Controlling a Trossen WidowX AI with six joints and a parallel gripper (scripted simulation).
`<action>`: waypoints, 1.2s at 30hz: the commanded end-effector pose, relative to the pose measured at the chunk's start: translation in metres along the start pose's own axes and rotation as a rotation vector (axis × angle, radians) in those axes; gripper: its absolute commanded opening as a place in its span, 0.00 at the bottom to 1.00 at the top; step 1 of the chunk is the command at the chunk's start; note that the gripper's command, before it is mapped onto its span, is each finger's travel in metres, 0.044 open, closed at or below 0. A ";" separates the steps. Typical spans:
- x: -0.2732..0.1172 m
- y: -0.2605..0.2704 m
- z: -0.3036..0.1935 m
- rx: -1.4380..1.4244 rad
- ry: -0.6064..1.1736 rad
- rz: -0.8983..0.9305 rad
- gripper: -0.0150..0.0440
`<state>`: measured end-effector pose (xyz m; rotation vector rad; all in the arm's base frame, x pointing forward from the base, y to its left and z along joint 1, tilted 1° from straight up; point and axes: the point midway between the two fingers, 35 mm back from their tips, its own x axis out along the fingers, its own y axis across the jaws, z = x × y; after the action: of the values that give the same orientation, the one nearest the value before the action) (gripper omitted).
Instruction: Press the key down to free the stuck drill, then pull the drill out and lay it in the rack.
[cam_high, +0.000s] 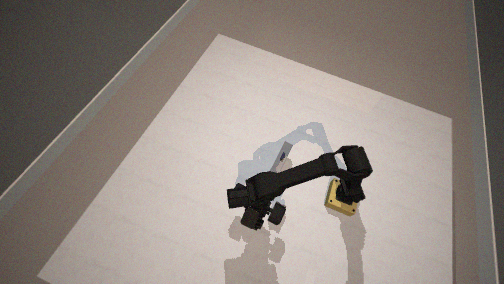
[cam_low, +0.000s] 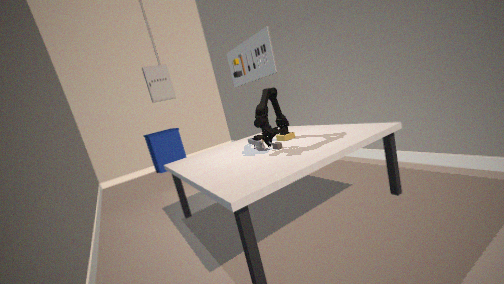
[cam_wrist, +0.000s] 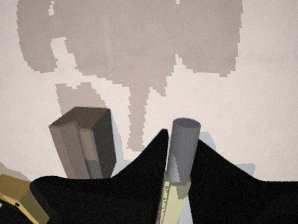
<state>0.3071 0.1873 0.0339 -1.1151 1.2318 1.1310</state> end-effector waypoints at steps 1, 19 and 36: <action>-0.003 0.000 0.000 -0.005 -0.003 0.002 0.25; -0.013 0.002 0.001 -0.005 -0.003 0.002 0.25; -0.016 0.033 0.007 -0.005 -0.004 0.005 0.25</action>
<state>0.2794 0.1954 0.0493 -1.1206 1.2292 1.1394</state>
